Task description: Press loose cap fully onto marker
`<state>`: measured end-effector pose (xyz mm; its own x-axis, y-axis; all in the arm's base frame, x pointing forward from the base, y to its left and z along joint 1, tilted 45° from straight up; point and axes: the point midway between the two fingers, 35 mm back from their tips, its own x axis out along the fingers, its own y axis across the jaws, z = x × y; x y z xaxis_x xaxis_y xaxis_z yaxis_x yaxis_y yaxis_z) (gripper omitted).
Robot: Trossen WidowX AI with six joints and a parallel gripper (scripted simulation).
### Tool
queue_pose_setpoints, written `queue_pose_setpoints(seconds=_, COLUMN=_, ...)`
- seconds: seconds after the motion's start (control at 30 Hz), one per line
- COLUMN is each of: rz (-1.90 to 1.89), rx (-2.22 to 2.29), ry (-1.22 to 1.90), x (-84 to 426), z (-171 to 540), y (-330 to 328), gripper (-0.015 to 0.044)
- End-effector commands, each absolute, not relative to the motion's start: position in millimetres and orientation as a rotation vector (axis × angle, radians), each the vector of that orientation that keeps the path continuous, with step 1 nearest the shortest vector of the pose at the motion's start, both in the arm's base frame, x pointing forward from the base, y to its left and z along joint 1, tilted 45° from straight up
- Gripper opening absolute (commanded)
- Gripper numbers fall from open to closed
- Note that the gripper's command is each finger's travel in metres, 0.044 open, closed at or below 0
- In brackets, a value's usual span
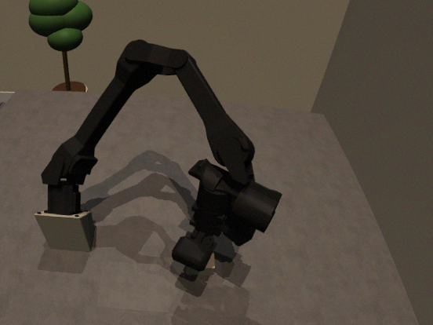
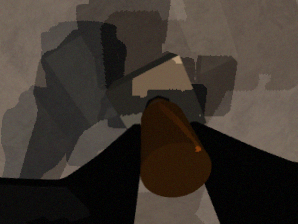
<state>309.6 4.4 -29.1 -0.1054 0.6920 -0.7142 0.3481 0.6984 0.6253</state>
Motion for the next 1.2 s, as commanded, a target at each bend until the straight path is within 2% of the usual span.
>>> queue_pose_setpoints(seconds=0.0, rz=0.356, rx=0.847, ry=1.712, x=309, z=-31, y=7, gripper=0.0)
queue_pose_setpoints(seconds=0.2, rz=0.356, rx=0.847, ry=1.712, x=309, z=-31, y=7, gripper=0.0)
queue_pose_setpoints(seconds=0.77, rz=0.358, rx=0.841, ry=1.713, x=309, z=-31, y=6, gripper=0.044)
queue_pose_setpoints(seconds=1.13, rz=0.355, rx=0.84, ry=1.714, x=316, z=22, y=-46, gripper=0.044)
queue_pose_setpoints(seconds=1.17, rz=0.367, rx=0.829, ry=1.709, x=316, z=22, y=-46, gripper=0.0414)
